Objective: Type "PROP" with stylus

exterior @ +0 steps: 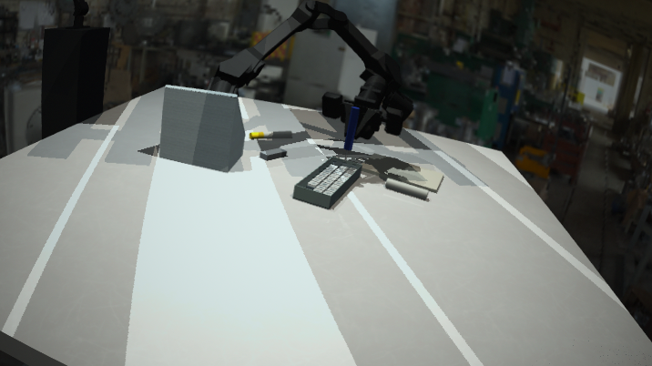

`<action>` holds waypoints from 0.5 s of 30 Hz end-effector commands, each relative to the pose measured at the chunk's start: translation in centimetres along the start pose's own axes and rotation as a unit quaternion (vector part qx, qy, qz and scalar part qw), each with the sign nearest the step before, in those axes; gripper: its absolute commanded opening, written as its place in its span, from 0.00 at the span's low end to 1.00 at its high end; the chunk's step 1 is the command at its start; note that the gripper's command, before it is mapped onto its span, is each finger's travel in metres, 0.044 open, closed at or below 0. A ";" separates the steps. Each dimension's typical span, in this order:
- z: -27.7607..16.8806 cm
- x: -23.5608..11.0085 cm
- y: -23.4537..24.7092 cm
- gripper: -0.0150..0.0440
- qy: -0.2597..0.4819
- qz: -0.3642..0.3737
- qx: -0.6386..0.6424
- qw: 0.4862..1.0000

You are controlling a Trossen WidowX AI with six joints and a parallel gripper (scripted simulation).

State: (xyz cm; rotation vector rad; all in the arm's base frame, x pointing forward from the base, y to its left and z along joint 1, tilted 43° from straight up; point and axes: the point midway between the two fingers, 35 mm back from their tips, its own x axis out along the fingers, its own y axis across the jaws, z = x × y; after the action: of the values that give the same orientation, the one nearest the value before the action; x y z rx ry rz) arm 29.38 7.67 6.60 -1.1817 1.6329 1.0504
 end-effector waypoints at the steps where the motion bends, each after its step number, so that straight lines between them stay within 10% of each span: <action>1: 0.2 0.1 0.0 0.39 -0.002 0.001 0.002 1.000; 15: 0.8 0.4 0.0 0.39 -0.002 0.001 0.002 1.000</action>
State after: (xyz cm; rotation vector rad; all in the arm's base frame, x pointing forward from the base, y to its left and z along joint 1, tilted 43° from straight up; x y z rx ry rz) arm 29.44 8.09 6.18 -1.1814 1.6325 1.0499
